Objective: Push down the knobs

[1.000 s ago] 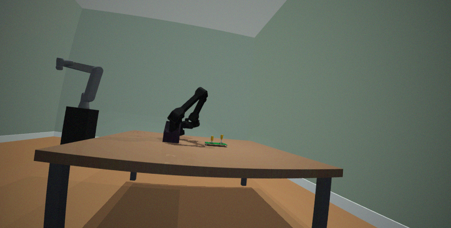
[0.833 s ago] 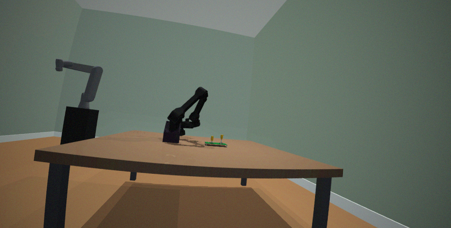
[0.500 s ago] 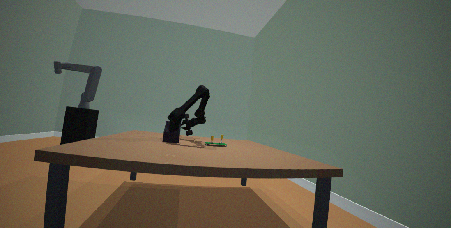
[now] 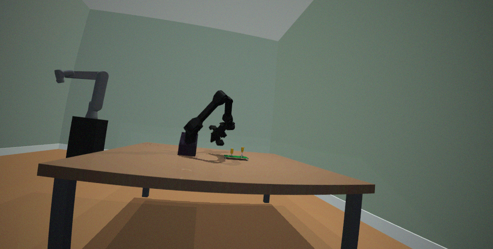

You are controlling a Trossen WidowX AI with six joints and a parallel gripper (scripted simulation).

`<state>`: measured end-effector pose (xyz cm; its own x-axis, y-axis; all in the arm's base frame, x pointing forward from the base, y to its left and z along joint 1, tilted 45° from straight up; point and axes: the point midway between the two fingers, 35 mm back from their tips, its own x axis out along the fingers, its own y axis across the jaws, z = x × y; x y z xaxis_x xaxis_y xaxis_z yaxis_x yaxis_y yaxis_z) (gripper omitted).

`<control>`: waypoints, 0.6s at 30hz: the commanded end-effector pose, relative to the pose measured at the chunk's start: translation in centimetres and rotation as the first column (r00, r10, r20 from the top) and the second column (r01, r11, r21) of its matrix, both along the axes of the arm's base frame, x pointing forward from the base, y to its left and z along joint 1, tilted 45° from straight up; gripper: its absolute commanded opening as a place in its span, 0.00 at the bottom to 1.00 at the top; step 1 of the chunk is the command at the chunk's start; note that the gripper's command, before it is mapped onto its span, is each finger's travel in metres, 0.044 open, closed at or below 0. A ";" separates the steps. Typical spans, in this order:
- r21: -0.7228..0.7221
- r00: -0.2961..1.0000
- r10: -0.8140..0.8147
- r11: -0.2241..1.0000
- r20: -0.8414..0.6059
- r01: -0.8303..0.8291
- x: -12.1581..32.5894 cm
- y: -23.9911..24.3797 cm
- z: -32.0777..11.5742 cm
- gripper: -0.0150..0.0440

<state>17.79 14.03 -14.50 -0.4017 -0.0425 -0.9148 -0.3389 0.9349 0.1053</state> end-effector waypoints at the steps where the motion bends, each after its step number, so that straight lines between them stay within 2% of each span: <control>1: -0.125 0.997 -0.013 0.992 0.080 0.023 2.7 -2.0 2.2 0.25; 9: -0.350 0.975 -0.005 0.933 0.220 0.083 6.8 -6.6 7.4 0.25; 18: -0.572 0.933 0.052 0.802 0.357 0.174 10.0 -12.0 14.9 0.25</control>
<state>26.73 3.95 -2.56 -0.1343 -0.5204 -0.8433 -0.2279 0.8444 -0.4847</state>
